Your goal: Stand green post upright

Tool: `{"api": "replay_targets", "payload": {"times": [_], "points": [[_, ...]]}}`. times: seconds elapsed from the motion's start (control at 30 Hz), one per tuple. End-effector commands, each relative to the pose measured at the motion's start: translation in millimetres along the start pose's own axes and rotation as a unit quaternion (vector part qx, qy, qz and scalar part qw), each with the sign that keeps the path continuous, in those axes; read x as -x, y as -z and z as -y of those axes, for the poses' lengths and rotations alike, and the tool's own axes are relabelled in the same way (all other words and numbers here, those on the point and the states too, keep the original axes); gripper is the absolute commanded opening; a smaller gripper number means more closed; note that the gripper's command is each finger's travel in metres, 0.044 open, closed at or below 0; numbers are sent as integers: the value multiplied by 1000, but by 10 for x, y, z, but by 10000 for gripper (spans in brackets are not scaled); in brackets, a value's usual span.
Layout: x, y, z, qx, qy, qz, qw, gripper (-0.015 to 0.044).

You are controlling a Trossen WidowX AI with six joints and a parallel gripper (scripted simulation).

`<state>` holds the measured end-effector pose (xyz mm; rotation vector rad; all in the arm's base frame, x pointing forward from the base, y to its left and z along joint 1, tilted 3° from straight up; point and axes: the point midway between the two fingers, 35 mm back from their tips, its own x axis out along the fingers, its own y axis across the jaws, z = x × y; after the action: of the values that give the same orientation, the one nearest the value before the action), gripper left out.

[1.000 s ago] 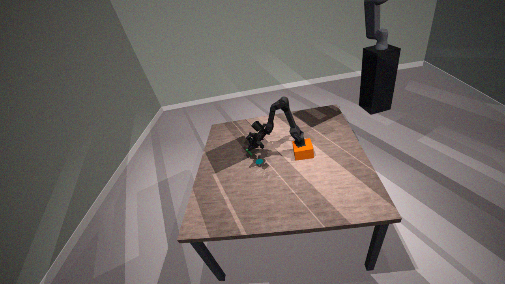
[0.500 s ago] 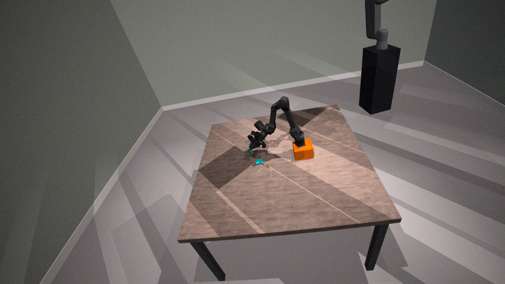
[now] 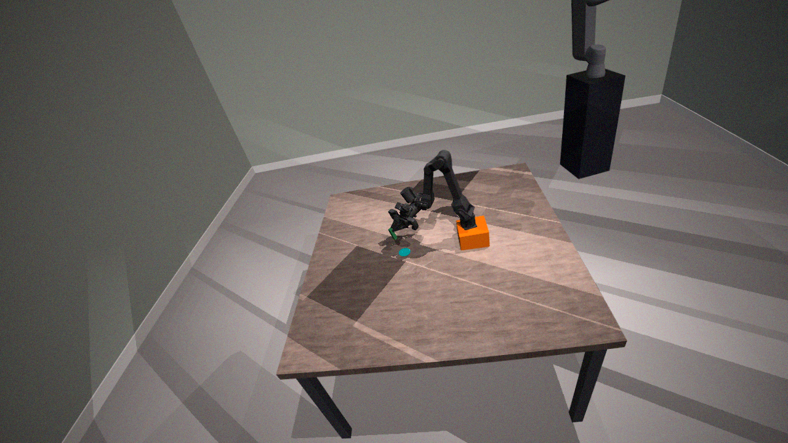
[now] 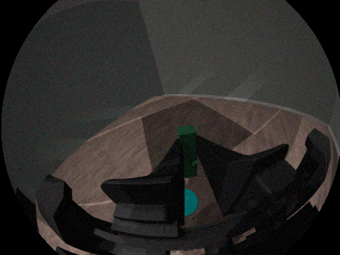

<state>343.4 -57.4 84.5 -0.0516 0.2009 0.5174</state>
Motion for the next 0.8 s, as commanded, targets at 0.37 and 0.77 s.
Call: {"api": "replay_targets", "payload": {"times": [0.37, 0.77], "points": [[139, -37, -124, 18, -13, 30, 999, 23], [252, -63, -238, 37, -24, 52, 998, 23]]}}
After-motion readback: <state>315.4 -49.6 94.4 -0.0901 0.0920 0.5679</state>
